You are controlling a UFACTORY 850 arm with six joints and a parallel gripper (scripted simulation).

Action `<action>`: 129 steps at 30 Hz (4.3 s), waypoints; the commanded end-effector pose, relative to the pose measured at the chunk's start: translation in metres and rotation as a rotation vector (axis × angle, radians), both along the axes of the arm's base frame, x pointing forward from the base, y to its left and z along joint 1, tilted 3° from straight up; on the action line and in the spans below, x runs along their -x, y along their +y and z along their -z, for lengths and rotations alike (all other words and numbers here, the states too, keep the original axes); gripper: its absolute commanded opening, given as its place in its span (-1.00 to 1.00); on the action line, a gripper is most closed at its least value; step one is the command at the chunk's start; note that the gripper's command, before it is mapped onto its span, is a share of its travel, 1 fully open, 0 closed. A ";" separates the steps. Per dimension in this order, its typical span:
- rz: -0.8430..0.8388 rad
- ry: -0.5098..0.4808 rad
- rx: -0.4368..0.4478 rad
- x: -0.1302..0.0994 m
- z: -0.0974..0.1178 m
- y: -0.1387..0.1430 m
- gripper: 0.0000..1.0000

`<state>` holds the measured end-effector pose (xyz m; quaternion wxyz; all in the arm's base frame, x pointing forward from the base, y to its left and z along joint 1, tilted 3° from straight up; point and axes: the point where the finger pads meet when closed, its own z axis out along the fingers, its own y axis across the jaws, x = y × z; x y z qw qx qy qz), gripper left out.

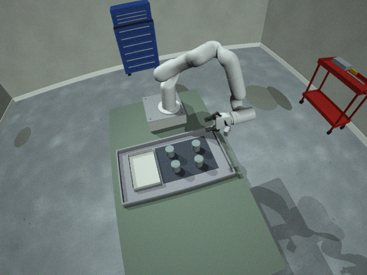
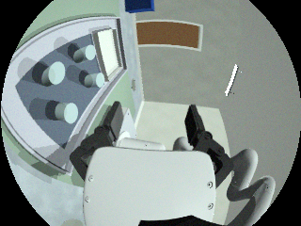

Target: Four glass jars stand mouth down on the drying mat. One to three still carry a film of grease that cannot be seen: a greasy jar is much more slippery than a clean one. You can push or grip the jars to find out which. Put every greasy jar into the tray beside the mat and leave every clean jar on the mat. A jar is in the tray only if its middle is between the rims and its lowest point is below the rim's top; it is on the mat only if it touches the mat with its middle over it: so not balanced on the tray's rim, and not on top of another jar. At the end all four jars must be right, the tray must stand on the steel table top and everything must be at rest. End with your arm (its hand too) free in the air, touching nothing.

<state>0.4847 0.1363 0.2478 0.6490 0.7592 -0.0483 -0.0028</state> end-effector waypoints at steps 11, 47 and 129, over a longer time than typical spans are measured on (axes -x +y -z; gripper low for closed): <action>0.000 -0.002 -0.001 0.000 -0.001 0.000 1.00; -0.040 -0.011 -0.528 0.006 0.038 -0.050 1.00; -0.127 -0.021 -1.463 0.017 0.109 -0.139 1.00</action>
